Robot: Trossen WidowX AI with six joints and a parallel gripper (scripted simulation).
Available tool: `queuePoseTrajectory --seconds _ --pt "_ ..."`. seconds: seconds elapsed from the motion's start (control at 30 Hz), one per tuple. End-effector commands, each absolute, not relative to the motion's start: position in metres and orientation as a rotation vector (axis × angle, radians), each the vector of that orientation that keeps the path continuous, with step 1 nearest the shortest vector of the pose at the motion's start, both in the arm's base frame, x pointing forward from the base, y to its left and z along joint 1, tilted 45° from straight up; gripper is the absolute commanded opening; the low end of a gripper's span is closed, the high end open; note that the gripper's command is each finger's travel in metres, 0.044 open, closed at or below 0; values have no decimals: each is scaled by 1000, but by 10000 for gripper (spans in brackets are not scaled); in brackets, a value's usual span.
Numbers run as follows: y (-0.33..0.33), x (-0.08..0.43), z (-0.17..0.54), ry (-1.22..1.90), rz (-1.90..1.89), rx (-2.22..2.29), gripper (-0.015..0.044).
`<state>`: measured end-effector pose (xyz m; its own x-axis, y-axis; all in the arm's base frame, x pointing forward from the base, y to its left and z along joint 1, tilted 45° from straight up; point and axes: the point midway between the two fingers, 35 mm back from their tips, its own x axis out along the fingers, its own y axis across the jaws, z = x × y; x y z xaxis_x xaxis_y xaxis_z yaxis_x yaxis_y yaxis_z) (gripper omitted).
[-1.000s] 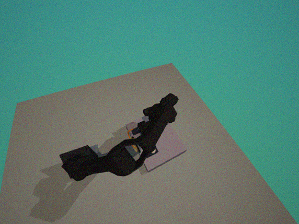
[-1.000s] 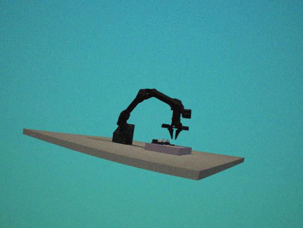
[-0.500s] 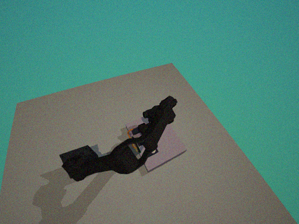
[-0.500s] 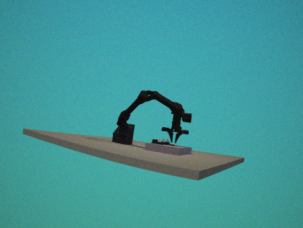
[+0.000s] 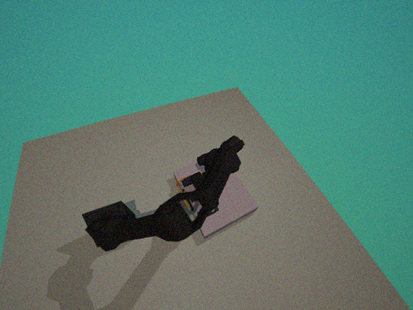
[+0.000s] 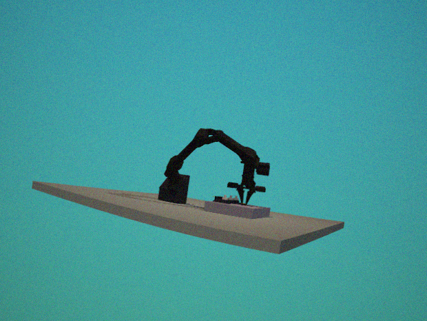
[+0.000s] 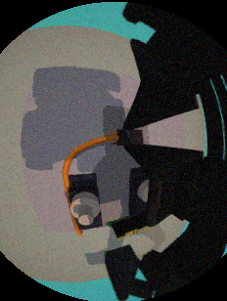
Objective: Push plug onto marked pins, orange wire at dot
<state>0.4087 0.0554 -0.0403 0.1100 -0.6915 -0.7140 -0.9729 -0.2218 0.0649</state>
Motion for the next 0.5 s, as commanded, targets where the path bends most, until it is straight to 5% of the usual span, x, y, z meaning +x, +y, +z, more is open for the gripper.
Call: queuePoseTrajectory --seconds 0.0,0.47 --pt "55 407 -43 1619 898 -1980 30" --pt "89 403 -9 1618 900 -1978 0"
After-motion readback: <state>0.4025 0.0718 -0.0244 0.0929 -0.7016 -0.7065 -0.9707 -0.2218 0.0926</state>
